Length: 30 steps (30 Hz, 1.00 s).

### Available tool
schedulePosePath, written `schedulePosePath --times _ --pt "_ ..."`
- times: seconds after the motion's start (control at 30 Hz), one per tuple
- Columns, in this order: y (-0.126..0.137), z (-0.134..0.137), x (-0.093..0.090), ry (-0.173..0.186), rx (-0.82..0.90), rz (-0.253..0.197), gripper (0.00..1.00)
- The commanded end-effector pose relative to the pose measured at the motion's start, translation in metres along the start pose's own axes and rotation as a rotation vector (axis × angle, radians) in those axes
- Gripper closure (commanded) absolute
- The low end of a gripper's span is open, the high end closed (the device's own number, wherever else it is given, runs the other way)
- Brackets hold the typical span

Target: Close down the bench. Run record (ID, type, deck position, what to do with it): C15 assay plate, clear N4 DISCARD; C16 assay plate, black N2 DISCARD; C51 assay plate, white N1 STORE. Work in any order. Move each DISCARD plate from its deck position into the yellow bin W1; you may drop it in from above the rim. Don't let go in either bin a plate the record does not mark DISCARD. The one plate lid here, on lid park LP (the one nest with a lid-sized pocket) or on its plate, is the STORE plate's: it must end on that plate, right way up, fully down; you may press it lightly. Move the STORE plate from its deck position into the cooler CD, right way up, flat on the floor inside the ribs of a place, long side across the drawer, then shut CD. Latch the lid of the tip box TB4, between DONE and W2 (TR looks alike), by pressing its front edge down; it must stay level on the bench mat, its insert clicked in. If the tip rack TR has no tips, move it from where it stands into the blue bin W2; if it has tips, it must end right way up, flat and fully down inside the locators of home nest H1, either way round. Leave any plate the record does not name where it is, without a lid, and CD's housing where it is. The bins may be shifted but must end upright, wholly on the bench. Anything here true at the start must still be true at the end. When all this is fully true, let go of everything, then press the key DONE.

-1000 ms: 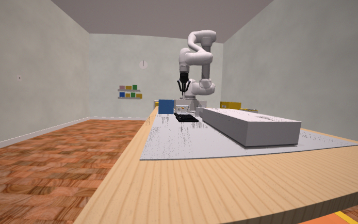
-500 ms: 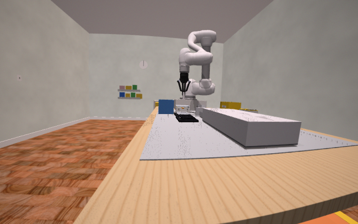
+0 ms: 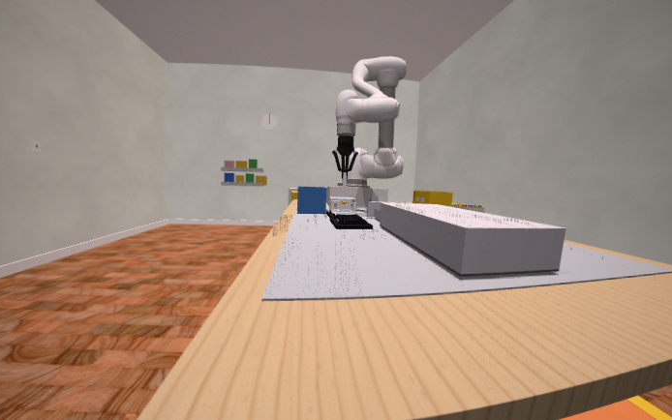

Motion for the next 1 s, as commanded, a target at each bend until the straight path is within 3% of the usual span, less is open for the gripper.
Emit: schedulePosePath --times 0.0,0.97 --pt "0.002 0.002 0.005 0.002 0.0 0.001 1.0" --pt "0.002 0.002 0.054 0.002 0.0 0.001 1.0"
Point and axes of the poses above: the point where the finger pads meet when closed, its own x axis back along the fingers, its own z axis across the jaws, y = z × x, the point moved 3 cm from there along x, back along the fingers, and after that the axes turned 5 degrees about -x, right-handed, at the moved point
